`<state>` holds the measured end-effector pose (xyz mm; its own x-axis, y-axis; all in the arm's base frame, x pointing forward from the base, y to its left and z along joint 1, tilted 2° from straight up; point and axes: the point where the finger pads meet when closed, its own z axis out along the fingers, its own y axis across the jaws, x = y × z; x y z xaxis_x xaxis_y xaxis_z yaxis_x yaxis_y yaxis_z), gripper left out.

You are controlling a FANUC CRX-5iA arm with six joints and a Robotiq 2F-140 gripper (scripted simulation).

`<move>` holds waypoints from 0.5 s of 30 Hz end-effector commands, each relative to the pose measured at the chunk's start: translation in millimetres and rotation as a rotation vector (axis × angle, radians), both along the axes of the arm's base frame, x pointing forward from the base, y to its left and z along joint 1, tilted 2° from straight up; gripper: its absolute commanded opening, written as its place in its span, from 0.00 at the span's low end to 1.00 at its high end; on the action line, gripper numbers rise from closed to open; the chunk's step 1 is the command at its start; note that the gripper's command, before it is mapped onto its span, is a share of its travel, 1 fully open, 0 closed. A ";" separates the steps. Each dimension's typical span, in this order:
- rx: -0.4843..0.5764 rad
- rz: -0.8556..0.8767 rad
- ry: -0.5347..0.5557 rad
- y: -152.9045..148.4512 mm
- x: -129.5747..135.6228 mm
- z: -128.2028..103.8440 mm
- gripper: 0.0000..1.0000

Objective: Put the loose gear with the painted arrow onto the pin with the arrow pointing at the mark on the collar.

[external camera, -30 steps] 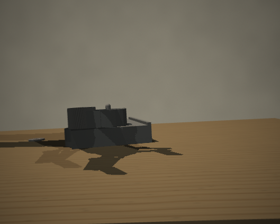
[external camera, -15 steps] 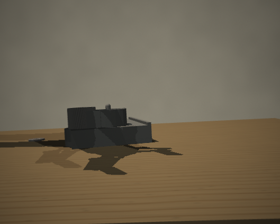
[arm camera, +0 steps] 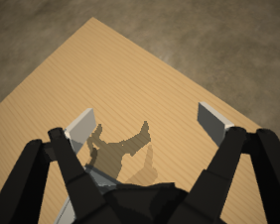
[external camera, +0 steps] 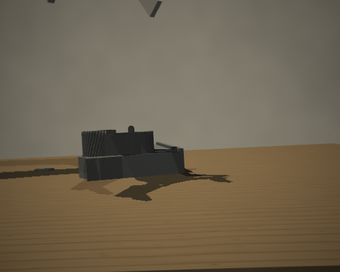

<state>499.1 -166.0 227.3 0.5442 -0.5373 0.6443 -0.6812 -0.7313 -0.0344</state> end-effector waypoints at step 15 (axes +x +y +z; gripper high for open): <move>0.491 -0.204 0.445 217.9 -44.1 -93.0 1.00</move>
